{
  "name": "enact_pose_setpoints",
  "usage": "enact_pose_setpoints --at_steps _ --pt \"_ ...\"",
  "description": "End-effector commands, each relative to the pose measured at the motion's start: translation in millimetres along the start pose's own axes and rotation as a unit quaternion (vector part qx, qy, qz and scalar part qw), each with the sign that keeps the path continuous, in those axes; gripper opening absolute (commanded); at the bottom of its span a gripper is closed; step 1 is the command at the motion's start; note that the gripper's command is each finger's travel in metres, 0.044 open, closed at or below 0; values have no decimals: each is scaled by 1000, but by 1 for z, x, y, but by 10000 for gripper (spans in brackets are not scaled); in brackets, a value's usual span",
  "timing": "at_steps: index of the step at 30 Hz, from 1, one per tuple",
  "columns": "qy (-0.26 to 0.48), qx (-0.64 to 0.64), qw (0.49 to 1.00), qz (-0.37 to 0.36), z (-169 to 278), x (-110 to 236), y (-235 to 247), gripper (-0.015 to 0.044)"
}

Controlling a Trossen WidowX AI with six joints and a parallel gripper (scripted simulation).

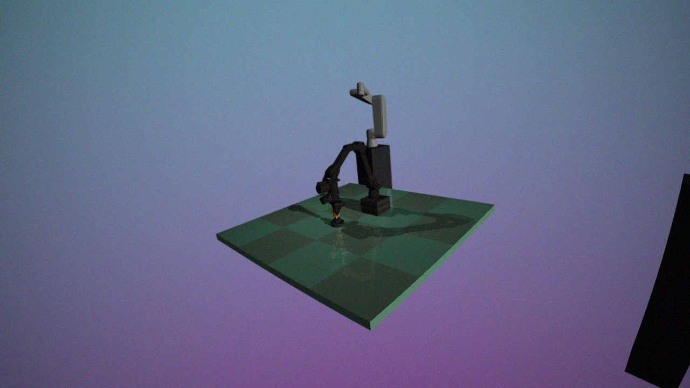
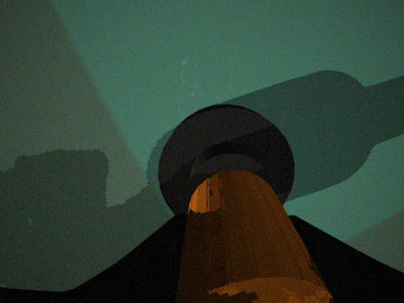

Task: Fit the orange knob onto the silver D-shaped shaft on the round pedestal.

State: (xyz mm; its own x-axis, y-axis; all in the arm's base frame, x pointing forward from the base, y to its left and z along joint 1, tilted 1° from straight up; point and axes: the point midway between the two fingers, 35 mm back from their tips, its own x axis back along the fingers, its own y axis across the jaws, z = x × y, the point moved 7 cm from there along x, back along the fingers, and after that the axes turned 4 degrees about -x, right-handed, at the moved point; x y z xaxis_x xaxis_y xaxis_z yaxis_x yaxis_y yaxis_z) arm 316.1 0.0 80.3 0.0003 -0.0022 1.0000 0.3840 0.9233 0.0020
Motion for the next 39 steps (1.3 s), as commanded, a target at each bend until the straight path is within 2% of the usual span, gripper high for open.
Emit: enact_pose_setpoints --at_steps 1,14,21,39 --pt "-1 2 1000 1 -1 -1 0 0" --pt "-1 7 1000 1 -1 4 0 0" --pt "-1 107 994 1 -1 3 0 0" --pt "-1 107 994 1 0 0 0 0"
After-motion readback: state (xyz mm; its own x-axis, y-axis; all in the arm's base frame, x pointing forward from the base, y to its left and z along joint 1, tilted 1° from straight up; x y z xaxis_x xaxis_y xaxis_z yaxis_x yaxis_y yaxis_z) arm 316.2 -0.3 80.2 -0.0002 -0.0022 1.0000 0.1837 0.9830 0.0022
